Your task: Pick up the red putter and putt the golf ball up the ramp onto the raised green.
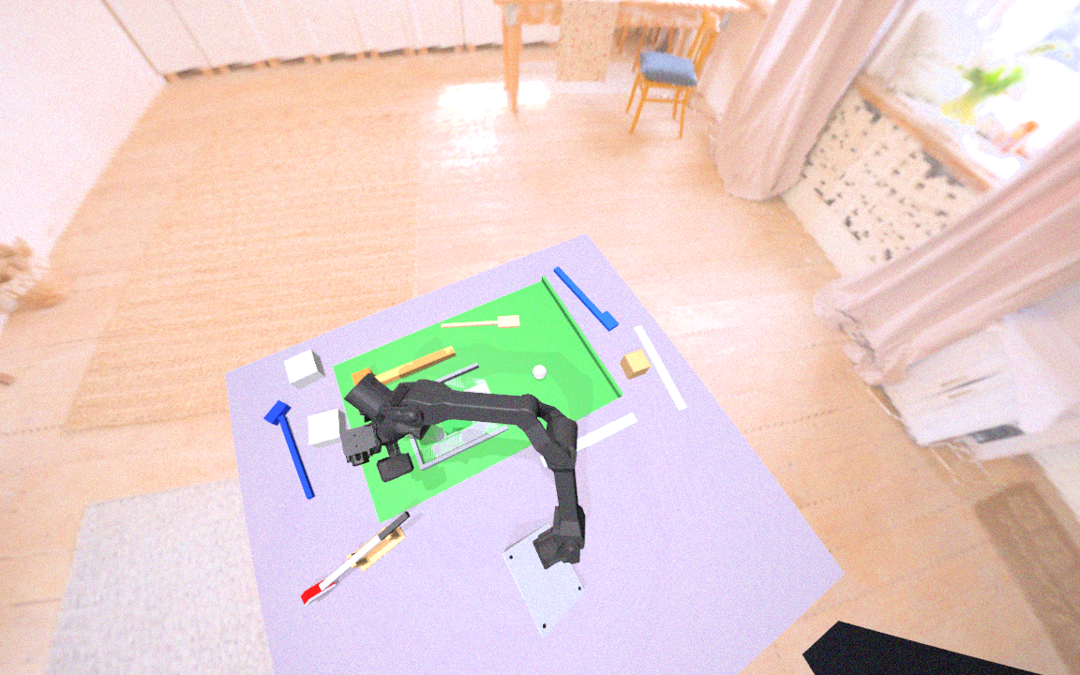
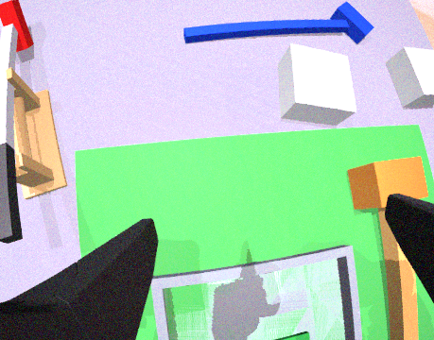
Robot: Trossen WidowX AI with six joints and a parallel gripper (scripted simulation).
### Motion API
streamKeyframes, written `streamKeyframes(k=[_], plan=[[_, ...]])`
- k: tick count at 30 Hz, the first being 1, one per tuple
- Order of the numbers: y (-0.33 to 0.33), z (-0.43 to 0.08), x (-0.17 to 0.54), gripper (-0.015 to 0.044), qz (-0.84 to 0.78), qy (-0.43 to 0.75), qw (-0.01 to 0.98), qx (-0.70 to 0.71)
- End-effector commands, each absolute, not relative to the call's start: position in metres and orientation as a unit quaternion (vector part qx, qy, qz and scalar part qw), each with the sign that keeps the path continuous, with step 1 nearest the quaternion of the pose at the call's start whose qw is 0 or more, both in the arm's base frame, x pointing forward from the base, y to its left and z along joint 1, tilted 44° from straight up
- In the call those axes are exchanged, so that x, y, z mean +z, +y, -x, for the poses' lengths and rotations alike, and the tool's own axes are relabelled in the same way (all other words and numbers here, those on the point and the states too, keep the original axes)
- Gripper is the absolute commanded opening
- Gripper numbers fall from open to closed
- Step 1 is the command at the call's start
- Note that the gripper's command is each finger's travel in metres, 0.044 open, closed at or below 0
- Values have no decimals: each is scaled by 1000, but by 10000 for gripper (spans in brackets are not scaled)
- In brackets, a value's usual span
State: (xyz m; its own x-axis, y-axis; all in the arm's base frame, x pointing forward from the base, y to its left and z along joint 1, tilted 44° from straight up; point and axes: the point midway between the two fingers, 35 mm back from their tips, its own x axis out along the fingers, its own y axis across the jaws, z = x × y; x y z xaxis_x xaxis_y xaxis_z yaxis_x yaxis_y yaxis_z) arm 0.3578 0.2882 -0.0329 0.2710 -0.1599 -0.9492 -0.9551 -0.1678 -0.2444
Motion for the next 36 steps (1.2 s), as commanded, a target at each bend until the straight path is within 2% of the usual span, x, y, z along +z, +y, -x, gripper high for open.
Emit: streamKeyframes(k=[1,10,36], plan=[[293,-313,-67,440,645,487,412,420],[277,-202,-123,440,682,587,234,367],[242,-205,-155,440,684,589,231,365]])
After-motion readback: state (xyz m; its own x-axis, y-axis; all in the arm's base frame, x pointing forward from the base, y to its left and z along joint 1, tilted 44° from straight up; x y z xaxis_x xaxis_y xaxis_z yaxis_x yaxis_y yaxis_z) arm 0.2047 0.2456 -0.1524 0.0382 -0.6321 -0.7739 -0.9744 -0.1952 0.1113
